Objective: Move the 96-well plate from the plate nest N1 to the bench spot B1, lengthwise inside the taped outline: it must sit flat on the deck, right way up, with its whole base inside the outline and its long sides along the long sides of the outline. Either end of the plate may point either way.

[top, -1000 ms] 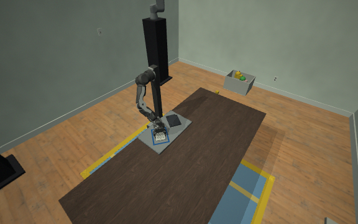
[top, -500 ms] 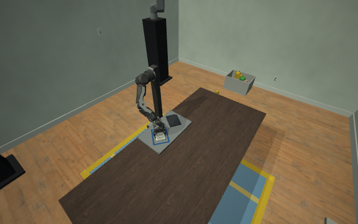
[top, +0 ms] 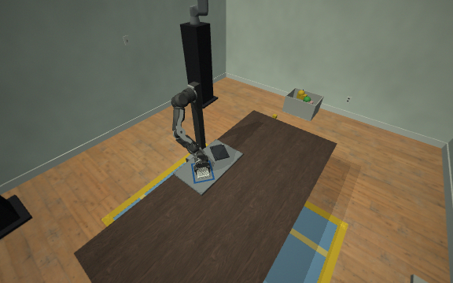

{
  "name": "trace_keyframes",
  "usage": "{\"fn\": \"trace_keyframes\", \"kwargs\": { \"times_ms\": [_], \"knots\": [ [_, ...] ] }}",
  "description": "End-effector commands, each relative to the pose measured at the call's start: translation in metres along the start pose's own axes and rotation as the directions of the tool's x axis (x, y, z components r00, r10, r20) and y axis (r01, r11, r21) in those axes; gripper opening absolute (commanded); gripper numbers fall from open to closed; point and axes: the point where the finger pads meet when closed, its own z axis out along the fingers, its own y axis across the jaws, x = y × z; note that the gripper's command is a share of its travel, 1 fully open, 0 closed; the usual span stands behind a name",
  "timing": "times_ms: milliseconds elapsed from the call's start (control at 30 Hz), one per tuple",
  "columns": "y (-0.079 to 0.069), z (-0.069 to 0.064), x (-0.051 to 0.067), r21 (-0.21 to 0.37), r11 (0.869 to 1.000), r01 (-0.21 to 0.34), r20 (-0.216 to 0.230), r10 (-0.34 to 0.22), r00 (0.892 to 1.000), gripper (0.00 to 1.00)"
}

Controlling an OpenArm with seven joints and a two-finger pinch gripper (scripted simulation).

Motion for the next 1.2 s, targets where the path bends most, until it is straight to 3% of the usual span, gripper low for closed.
{"fn": "trace_keyframes", "kwargs": {
  "times_ms": [0, 33, 533, 600, 867, 1167],
  "knots": [
    [0.0007, 0.0002, 0.0004, -0.005, 1.0, 0.003, -0.002, -0.003, 1.0, 0.0],
    [0.0007, 0.0002, 0.0004, -0.005, 1.0, 0.003, -0.002, -0.003, 1.0, 0.0],
    [0.0003, -0.0003, -0.0004, -0.001, 1.0, -0.001, 0.001, 0.001, 1.0, 0.5],
    [0.0003, -0.0003, -0.0004, -0.001, 1.0, -0.001, 0.001, 0.001, 1.0, 0.5],
    [0.0003, -0.0003, -0.0004, -0.001, 1.0, -0.001, 0.001, 0.001, 1.0, 0.77],
    [0.0003, -0.0003, -0.0004, -0.001, 1.0, -0.001, 0.001, 0.001, 1.0, 0.77]
  ]
}}
